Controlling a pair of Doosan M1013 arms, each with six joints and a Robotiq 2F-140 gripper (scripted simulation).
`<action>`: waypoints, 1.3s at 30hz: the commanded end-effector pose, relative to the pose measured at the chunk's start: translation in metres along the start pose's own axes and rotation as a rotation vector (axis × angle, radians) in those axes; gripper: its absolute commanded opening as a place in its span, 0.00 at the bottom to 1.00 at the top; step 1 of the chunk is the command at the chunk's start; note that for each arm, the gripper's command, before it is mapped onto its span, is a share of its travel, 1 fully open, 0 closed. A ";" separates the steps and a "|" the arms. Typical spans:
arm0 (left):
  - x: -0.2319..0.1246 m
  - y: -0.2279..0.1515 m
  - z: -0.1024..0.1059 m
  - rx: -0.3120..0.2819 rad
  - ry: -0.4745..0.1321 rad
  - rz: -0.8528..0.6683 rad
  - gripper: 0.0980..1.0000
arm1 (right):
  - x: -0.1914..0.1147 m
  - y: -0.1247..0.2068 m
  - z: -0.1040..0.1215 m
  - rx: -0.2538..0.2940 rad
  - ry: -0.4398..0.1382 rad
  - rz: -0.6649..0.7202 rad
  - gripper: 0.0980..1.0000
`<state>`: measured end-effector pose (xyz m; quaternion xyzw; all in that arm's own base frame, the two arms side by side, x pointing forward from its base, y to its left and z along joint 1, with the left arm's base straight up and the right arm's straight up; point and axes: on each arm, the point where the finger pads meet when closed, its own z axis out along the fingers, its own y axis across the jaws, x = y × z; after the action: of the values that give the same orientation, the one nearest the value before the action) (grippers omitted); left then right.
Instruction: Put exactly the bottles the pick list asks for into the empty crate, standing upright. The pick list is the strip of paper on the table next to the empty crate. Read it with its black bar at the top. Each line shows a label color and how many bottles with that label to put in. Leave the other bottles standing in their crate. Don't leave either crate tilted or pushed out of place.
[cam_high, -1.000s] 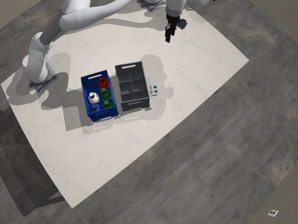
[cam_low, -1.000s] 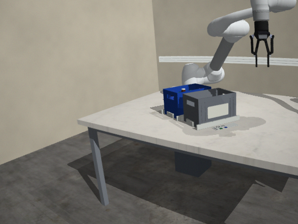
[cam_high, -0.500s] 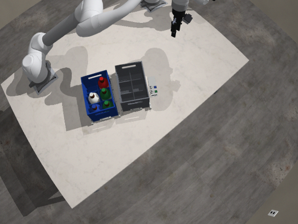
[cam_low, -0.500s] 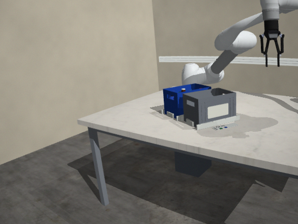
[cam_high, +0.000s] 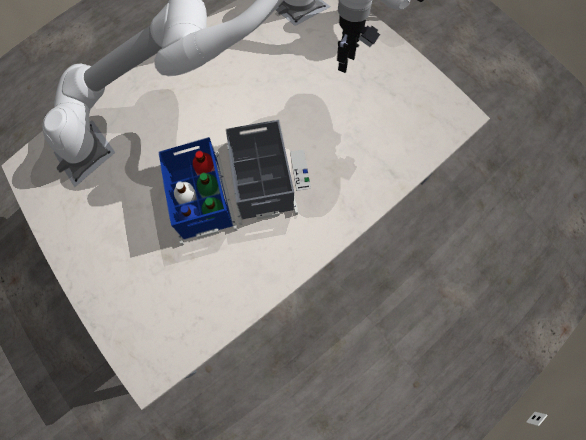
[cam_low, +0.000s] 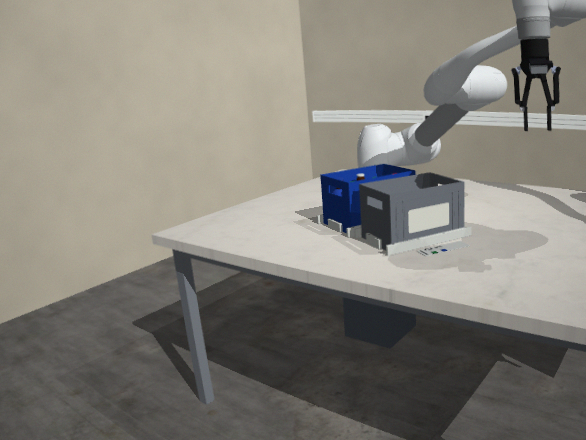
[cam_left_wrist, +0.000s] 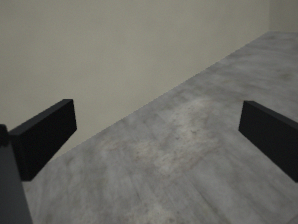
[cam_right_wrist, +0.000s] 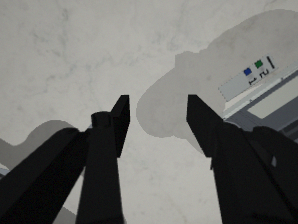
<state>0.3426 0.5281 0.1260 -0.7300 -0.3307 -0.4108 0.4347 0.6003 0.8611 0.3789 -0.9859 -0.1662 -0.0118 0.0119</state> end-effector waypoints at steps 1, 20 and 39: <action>0.001 0.000 0.000 0.000 0.001 0.000 1.00 | 0.001 -0.001 -0.002 -0.018 -0.026 0.000 0.38; 0.001 0.000 0.000 0.000 0.001 0.000 1.00 | 0.001 0.045 0.019 -0.014 -0.029 -0.333 0.38; 0.001 0.000 0.000 0.000 0.001 0.000 1.00 | 0.001 0.117 0.052 -0.009 -0.031 -0.658 0.38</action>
<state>0.3426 0.5281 0.1260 -0.7300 -0.3307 -0.4108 0.4347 0.6353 0.7602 0.3270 -0.8820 -0.4705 0.0215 -0.0113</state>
